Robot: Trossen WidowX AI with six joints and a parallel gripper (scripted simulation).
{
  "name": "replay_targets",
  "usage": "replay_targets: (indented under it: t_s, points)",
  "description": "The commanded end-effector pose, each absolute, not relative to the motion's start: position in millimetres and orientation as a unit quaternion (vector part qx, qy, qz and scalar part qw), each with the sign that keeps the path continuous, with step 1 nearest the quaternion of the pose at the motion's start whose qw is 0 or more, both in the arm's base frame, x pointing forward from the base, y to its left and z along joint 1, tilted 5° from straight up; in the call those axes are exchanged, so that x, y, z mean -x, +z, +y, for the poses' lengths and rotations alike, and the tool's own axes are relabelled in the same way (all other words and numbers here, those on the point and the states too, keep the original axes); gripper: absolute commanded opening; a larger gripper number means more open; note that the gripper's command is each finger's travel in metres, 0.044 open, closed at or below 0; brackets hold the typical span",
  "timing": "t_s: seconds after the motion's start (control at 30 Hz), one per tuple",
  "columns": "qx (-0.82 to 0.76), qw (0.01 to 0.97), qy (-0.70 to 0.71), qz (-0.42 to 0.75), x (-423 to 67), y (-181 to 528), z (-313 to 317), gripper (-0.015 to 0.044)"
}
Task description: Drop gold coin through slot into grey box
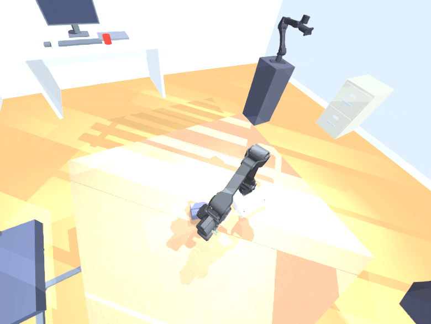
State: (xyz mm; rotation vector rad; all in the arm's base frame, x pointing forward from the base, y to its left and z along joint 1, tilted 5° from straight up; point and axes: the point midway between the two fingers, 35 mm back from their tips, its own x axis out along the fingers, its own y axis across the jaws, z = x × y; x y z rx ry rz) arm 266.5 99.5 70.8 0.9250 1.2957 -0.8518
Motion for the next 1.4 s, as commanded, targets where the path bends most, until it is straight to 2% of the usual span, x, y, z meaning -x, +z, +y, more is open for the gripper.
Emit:
replay_targets:
  t_s: [0.0, 0.5, 1.37]
  points:
    - [-0.408, 0.620, -0.366, 0.561, -266.6, 83.9, 100.7, 0.0000]
    - [-0.401, 0.625, -0.360, 0.565, -260.2, 113.2, 99.1, 0.0000]
    - [-0.105, 0.735, -0.092, 0.663, -267.3, 114.6, 94.9, 0.0000]
